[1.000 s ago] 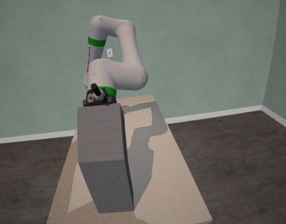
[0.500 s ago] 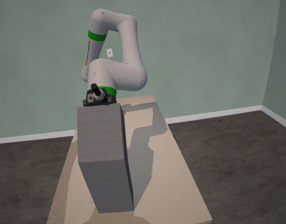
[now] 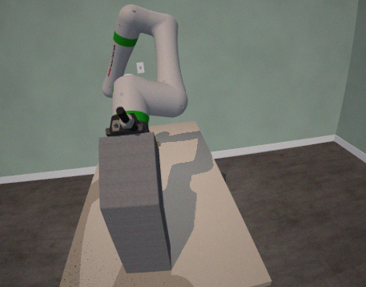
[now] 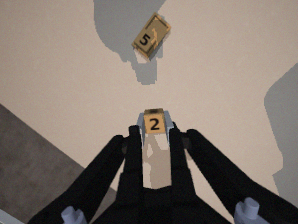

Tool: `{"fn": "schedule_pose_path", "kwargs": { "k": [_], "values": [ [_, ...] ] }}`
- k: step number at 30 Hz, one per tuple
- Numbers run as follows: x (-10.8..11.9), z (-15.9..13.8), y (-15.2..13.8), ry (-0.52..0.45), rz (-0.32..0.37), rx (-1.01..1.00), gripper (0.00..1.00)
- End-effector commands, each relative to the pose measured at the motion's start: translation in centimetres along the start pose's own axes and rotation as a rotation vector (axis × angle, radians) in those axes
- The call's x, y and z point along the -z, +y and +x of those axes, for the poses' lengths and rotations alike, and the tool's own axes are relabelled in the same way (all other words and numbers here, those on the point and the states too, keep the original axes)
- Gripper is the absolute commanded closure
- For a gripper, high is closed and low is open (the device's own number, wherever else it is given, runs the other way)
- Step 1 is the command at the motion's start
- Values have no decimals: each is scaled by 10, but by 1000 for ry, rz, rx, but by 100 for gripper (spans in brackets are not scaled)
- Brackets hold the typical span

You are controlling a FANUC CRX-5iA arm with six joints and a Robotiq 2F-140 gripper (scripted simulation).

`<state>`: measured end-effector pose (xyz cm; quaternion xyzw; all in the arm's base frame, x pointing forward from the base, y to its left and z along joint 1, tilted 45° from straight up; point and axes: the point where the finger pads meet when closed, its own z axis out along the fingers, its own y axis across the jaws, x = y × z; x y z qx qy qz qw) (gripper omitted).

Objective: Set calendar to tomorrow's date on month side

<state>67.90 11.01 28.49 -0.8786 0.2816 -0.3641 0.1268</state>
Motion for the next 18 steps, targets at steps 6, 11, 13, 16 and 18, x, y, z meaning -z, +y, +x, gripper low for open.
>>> {"fn": "schedule_pose_path", "kwargs": {
  "k": [6, 11, 13, 16, 18],
  "values": [
    [0, 0, 0, 0, 0, -10, 75],
    [0, 5, -5, 2, 0, -146, 75],
    [0, 9, -8, 3, -1, -261, 75],
    [0, 13, -12, 3, -1, -372, 75],
    [0, 13, -12, 3, -1, -372, 75]
  ]
}}
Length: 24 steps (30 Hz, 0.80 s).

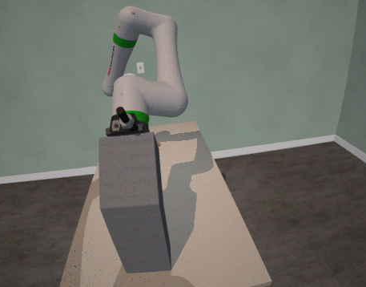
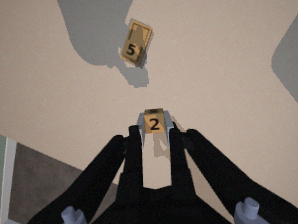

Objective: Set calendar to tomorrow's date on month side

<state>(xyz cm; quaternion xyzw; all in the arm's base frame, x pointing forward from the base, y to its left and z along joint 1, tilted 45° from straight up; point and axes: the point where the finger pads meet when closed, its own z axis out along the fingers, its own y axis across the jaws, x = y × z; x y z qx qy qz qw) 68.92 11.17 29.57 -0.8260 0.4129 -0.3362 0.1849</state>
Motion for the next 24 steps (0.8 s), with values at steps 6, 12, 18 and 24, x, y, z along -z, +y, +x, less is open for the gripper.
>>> {"fn": "schedule_pose_path", "kwargs": {
  "k": [6, 12, 18, 24],
  "values": [
    [0, 7, -13, 16, 0, -327, 75],
    [0, 12, -21, 17, 1, -548, 75],
    [0, 15, -27, 17, 3, -699, 75],
    [0, 20, -36, 17, 5, -925, 75]
  ]
}}
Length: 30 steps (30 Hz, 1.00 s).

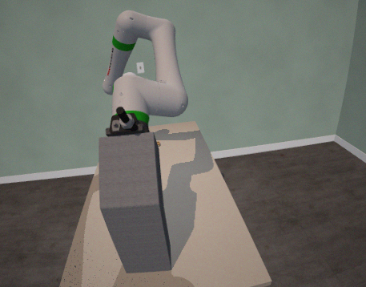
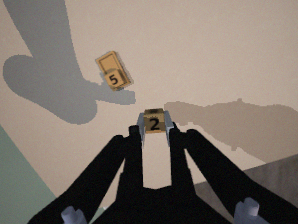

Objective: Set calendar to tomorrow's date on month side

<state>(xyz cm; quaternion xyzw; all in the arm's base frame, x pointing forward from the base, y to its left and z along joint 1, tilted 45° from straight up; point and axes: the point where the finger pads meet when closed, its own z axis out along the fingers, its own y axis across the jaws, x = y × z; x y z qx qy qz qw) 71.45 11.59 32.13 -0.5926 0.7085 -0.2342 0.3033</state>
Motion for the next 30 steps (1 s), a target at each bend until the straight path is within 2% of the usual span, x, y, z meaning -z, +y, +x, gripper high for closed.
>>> {"fn": "schedule_pose_path", "kwargs": {
  "k": [1, 8, 11, 13, 25, 28, 30],
  "values": [
    [0, -3, -7, 13, 12, -173, 75],
    [0, -6, -17, 11, 13, -423, 75],
    [0, -7, -17, 10, 13, -434, 75],
    [0, -9, -23, 9, 13, -579, 75],
    [1, -15, -39, 5, 13, -1008, 75],
    [1, -15, -39, 5, 13, -1023, 75],
    [1, -17, -43, 4, 12, -1119, 75]
  ]
}}
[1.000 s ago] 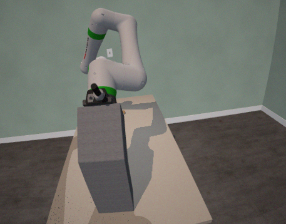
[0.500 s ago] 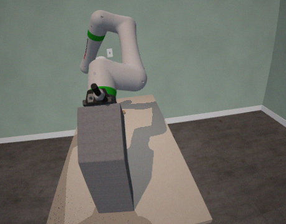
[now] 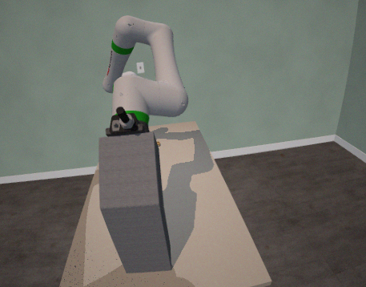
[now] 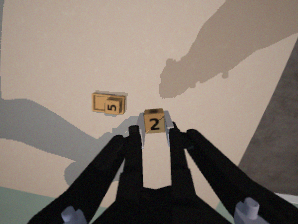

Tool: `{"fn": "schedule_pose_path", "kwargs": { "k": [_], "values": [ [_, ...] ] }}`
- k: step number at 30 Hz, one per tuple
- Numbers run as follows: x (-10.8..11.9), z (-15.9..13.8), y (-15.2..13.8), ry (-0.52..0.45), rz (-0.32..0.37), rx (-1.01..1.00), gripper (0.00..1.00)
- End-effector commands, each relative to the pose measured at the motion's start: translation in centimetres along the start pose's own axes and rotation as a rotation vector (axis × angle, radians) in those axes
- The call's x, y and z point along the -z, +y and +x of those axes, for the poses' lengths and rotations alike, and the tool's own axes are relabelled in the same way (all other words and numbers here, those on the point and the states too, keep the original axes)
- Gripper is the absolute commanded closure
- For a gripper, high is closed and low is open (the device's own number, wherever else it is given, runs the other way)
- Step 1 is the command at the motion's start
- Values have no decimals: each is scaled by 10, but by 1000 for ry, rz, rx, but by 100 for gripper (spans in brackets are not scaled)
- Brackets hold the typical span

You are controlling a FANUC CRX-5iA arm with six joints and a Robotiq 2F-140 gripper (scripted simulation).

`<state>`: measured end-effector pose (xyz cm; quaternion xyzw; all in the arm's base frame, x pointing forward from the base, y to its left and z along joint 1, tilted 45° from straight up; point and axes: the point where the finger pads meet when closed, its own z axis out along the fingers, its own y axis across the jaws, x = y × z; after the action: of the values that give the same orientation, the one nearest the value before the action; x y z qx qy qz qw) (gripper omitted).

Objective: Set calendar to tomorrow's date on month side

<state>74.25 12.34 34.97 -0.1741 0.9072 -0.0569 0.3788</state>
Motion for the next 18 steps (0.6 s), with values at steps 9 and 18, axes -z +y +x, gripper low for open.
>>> {"fn": "schedule_pose_path", "kwargs": {
  "k": [9, 18],
  "values": [
    [1, -9, -2, -3, 12, -206, 75],
    [1, -9, -2, -3, 12, -206, 75]
  ]
}}
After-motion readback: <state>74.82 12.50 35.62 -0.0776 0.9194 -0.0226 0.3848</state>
